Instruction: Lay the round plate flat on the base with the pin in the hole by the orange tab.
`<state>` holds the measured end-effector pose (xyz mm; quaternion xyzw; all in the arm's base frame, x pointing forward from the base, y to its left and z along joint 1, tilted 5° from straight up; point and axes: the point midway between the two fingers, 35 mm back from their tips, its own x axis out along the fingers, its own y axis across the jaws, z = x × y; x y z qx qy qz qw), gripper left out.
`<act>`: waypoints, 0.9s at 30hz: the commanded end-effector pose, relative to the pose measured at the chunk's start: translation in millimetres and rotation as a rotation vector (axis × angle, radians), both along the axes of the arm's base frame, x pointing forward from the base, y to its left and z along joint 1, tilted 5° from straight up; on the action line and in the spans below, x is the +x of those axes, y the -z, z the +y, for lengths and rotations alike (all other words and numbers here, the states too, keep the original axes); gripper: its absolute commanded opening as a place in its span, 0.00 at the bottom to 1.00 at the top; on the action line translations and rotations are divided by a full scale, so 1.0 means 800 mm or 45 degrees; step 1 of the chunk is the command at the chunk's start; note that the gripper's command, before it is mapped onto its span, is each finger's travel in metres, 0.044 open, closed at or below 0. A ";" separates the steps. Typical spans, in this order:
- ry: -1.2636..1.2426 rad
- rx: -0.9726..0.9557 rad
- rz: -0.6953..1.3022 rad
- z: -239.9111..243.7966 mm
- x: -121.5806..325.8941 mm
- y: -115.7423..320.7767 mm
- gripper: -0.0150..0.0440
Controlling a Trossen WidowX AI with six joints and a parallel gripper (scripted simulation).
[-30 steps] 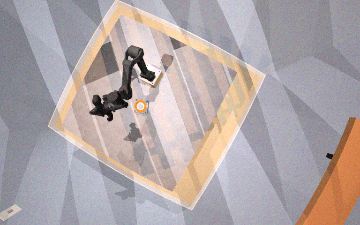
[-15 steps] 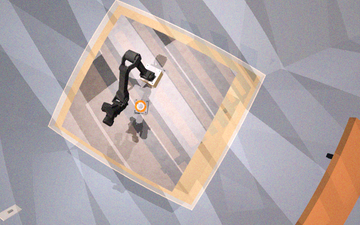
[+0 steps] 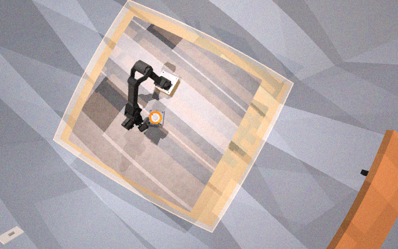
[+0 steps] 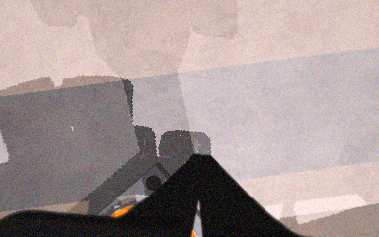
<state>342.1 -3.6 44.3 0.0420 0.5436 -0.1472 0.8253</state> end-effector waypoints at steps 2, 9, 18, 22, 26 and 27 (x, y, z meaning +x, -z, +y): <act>-0.496 0.079 0.562 0.008 -0.084 0.038 0.25; -0.496 0.079 0.562 0.009 -0.083 0.038 0.25; -0.496 0.079 0.562 0.007 -0.082 0.060 0.25; -0.496 0.078 0.562 0.005 -0.084 0.088 0.25; -0.496 0.078 0.562 0.005 -0.084 0.098 0.25; -0.496 0.078 0.562 0.005 -0.084 0.098 0.25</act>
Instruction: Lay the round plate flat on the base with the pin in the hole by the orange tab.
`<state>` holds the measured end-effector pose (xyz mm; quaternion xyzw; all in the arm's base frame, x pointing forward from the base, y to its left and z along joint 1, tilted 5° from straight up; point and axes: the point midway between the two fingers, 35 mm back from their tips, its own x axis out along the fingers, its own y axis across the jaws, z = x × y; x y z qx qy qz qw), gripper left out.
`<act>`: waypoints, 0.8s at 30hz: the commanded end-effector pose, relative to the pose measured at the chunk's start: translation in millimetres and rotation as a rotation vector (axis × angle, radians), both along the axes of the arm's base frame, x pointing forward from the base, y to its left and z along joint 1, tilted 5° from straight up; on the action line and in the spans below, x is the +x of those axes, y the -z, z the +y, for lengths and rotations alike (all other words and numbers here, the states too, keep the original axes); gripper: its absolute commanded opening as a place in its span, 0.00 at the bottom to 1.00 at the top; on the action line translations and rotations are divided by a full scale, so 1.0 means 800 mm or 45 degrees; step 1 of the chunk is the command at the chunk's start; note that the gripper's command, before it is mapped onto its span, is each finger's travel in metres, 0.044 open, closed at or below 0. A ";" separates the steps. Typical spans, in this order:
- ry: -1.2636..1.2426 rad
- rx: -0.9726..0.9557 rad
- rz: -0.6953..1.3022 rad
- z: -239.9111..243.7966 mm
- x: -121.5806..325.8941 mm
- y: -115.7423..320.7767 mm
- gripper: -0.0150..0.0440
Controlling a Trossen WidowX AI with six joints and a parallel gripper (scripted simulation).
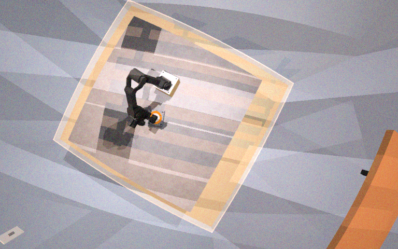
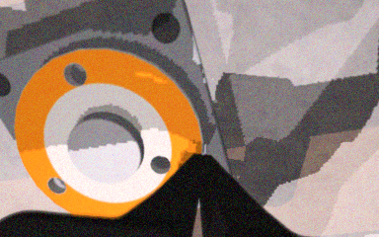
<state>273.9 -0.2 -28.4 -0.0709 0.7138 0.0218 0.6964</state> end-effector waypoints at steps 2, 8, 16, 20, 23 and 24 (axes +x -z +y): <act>-0.006 0.006 -0.005 0.000 0.000 0.007 0.25; -0.006 0.006 -0.005 0.000 -0.007 0.007 0.25; -0.006 0.006 -0.003 -0.002 -0.021 0.008 0.25; -0.006 0.006 -0.003 -0.001 -0.027 0.008 0.25; -0.006 0.006 -0.002 0.000 -0.031 0.008 0.25; -0.006 0.006 -0.002 0.000 -0.032 0.008 0.25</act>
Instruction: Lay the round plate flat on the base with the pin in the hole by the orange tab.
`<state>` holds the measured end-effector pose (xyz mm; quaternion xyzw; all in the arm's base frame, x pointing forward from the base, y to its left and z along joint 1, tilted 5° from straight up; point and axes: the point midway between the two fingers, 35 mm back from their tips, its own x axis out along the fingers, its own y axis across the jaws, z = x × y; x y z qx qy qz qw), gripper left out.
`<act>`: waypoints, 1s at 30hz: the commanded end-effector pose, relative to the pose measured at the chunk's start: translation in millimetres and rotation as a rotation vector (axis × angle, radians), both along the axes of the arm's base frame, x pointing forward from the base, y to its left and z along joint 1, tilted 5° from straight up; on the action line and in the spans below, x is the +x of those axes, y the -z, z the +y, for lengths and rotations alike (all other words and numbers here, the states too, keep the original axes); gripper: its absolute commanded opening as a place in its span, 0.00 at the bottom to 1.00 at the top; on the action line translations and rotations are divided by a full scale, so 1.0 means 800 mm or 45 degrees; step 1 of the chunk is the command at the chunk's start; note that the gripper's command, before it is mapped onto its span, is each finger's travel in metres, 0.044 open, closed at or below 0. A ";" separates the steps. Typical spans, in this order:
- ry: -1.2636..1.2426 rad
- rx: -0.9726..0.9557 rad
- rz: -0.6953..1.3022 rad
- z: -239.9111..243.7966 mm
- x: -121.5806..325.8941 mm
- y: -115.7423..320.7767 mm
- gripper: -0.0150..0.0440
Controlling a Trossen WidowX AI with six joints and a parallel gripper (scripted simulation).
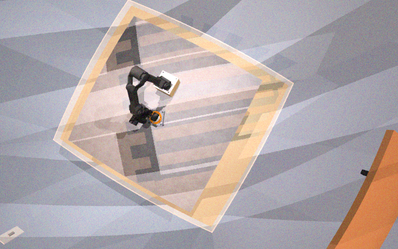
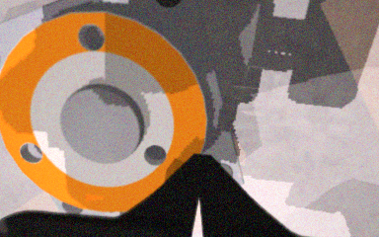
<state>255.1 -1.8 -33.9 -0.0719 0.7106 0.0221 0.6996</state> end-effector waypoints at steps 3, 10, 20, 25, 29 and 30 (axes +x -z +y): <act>-0.003 0.006 0.010 0.003 -0.013 0.002 0.25; -0.003 0.007 0.011 0.006 -0.022 0.002 0.25; -0.004 0.007 0.012 0.013 -0.032 0.002 0.25; -0.004 0.008 0.012 0.016 -0.036 0.002 0.25; -0.004 0.008 0.012 0.019 -0.039 0.002 0.25; -0.004 0.008 0.012 0.019 -0.039 0.002 0.25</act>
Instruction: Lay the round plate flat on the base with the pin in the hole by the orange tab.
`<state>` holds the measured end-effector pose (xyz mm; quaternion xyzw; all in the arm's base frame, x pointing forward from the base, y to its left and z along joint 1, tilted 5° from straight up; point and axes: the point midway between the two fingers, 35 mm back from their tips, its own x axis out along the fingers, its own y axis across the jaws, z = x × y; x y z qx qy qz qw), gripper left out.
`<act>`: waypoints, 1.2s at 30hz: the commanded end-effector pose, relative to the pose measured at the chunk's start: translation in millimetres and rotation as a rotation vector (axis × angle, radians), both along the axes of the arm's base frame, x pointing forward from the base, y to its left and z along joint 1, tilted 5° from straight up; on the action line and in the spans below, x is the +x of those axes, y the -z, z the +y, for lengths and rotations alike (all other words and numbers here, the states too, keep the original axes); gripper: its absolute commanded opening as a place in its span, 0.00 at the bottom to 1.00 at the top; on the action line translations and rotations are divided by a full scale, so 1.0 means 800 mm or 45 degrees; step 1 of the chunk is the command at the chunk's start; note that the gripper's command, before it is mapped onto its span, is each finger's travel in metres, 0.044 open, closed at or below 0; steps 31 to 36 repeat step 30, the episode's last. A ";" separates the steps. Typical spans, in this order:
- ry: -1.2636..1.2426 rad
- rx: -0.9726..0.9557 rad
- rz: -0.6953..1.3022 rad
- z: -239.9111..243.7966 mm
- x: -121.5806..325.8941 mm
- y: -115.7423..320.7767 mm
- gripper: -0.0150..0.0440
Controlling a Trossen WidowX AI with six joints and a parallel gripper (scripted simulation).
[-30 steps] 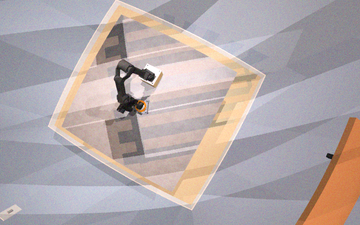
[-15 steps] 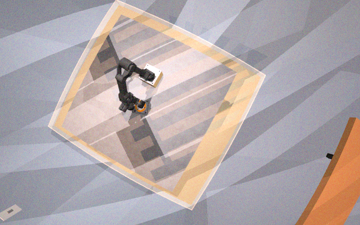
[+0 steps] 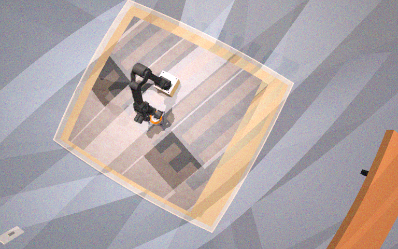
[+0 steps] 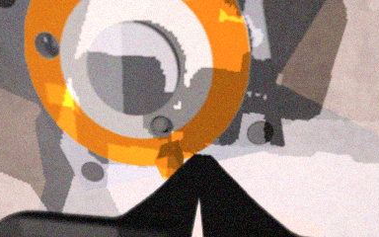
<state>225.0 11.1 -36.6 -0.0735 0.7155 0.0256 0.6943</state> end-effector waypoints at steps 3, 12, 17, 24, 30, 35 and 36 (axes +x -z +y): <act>0.005 0.006 -0.007 0.004 -0.002 -0.005 0.25; 0.005 0.006 -0.007 0.005 -0.002 -0.055 0.25; -0.001 0.001 -0.004 0.004 -0.002 -0.053 0.25; -0.001 0.001 -0.004 0.004 -0.002 -0.053 0.25; -0.001 0.001 -0.004 0.004 -0.002 -0.053 0.25; -0.001 0.001 -0.004 0.004 -0.002 -0.053 0.25; -0.001 0.001 -0.004 0.004 -0.002 -0.053 0.25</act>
